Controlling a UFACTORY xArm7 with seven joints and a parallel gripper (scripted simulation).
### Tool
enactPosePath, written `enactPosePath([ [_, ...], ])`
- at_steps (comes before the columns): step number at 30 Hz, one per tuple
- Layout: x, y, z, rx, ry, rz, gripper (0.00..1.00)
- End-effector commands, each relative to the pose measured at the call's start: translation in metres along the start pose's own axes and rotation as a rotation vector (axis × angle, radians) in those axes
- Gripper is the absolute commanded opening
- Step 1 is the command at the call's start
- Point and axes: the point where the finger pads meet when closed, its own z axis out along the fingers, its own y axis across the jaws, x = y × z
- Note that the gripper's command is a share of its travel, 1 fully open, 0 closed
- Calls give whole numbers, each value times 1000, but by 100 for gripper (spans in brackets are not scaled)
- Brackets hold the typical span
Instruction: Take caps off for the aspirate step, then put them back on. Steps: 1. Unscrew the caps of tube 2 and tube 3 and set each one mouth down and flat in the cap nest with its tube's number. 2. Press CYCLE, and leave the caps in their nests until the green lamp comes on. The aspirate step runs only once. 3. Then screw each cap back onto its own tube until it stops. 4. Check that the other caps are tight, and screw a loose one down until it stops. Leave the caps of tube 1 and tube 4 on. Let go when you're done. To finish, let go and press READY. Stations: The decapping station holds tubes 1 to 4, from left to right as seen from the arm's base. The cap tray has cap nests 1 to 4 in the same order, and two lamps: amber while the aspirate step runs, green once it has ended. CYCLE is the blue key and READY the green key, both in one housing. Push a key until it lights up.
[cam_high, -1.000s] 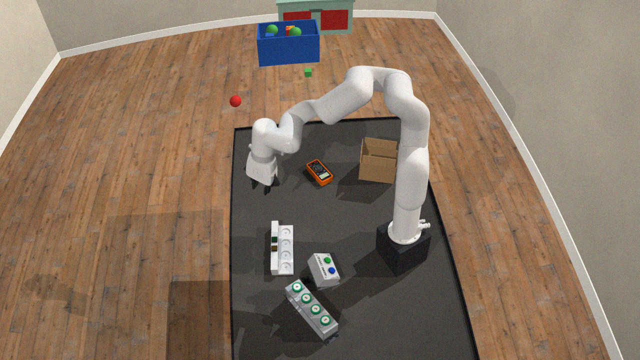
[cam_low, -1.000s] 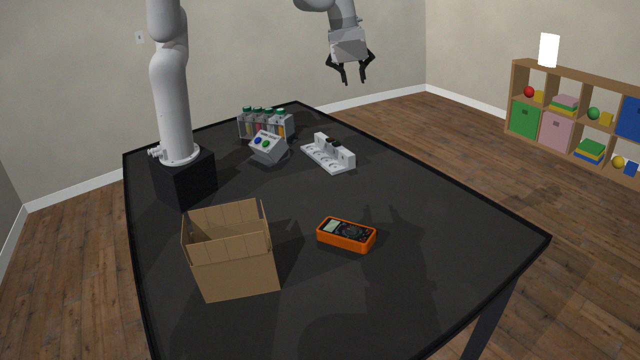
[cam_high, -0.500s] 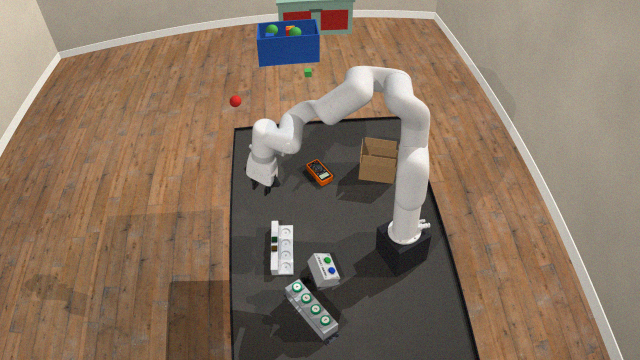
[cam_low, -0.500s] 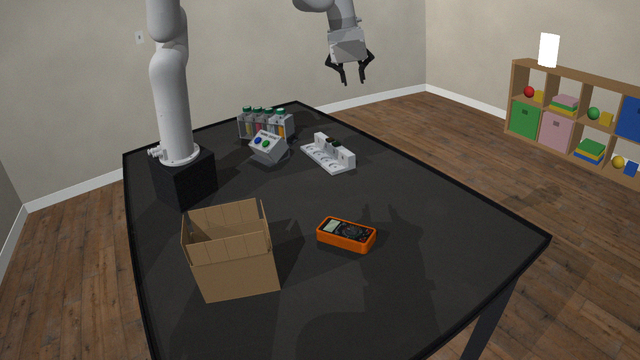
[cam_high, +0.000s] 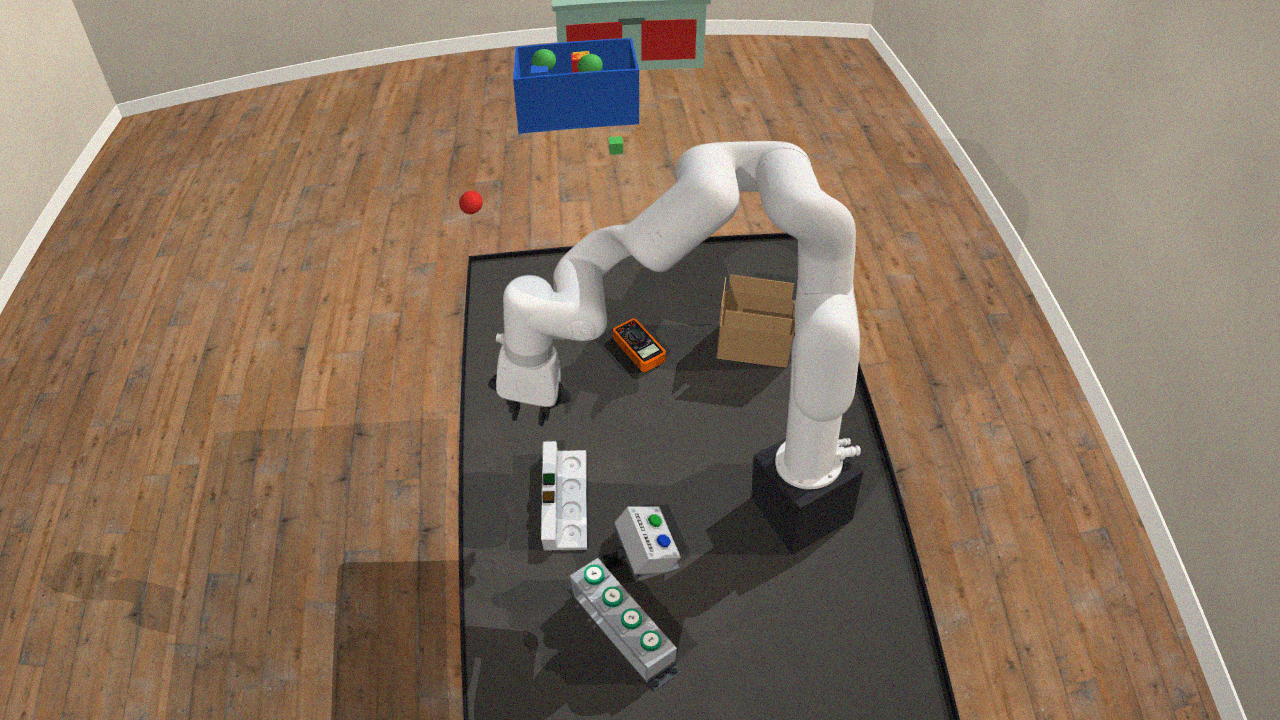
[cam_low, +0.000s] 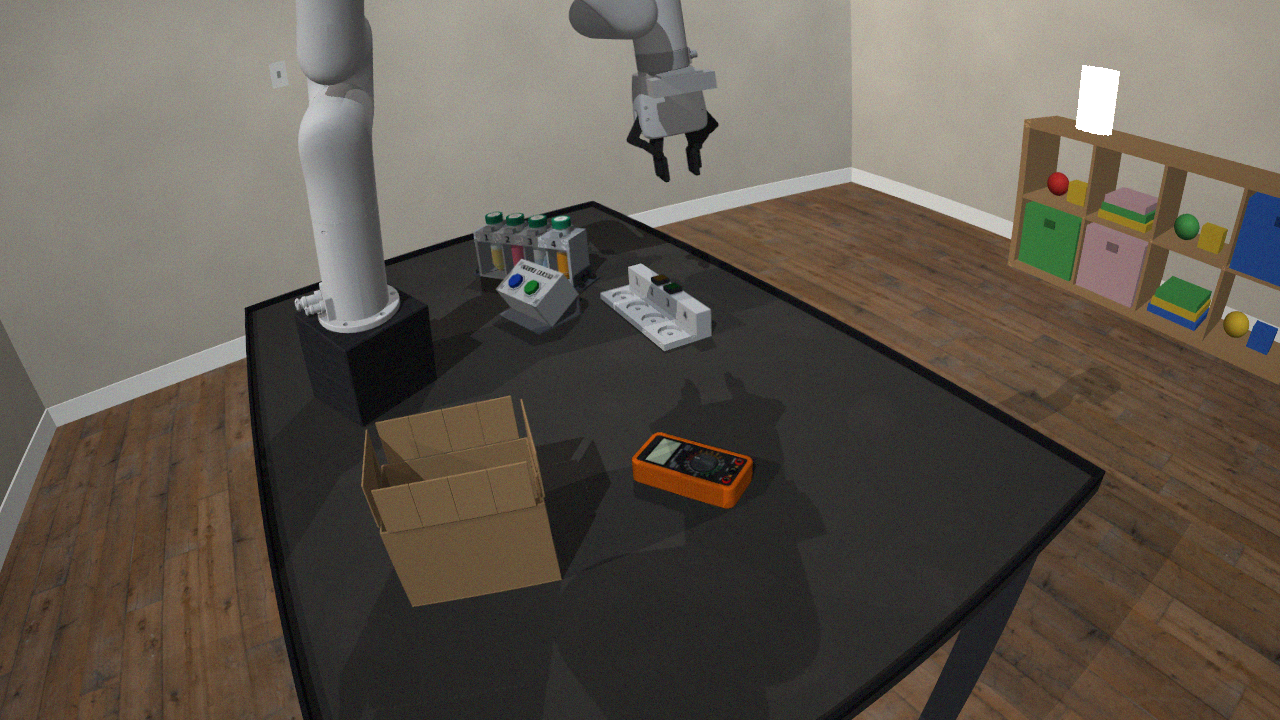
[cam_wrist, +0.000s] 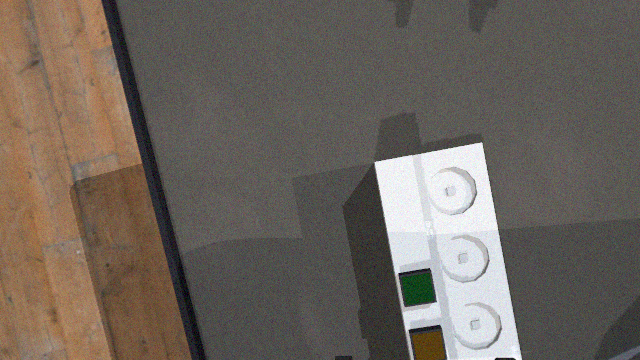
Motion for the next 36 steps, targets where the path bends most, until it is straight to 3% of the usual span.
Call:
enactPosePath([
  [1, -13, 5, 4, -3, -2, -56, 46],
  [36, -116, 93, 55, -77, -2, -616, 46],
])
